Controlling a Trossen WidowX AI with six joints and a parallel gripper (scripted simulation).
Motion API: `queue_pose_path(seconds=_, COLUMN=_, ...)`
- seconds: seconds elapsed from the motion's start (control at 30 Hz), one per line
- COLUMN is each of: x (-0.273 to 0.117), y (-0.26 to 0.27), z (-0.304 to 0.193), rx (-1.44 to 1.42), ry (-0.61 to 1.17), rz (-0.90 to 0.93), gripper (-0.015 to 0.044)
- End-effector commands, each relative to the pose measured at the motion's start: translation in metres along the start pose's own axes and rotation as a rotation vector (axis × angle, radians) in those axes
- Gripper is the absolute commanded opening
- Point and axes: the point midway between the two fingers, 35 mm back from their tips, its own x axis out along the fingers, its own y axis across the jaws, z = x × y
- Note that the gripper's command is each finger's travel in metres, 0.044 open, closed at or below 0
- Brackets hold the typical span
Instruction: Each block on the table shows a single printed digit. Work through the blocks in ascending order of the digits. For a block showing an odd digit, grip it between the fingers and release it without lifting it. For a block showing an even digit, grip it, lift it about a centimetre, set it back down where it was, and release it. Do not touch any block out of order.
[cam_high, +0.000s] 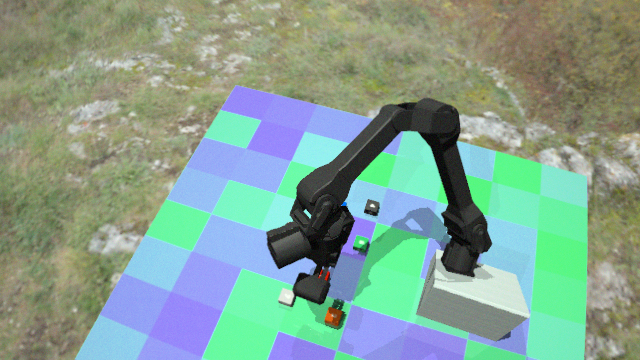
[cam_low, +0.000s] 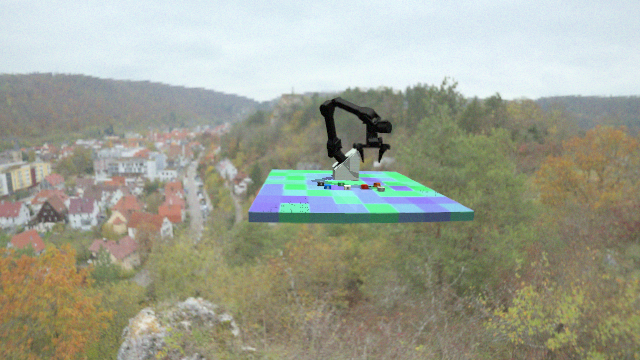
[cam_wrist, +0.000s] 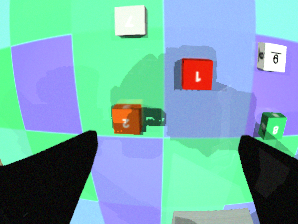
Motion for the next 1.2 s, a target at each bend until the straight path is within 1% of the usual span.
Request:
queue_pose_path(seconds=0.0, x=0.004, y=0.048, z=-0.033, rx=-0.027, ry=0.007, rz=-0.011, gripper=0.0400)
queue_pose_path(seconds=0.83, x=0.004, y=0.051, z=-0.033, rx=-0.026, ry=0.007, rz=-0.011, gripper=0.0400)
queue_pose_path(seconds=0.9, x=0.003, y=0.051, z=-0.014, rx=-0.023, ry=0.006, rz=-0.007, gripper=0.0400)
queue_pose_path(seconds=1.07, x=0.003, y=0.039, z=0.053, rx=-0.020, ry=0.002, rz=-0.009, gripper=0.0400)
queue_pose_path(seconds=1.17, x=0.004, y=0.033, z=0.071, rx=-0.022, ry=0.002, rz=-0.014, gripper=0.0400)
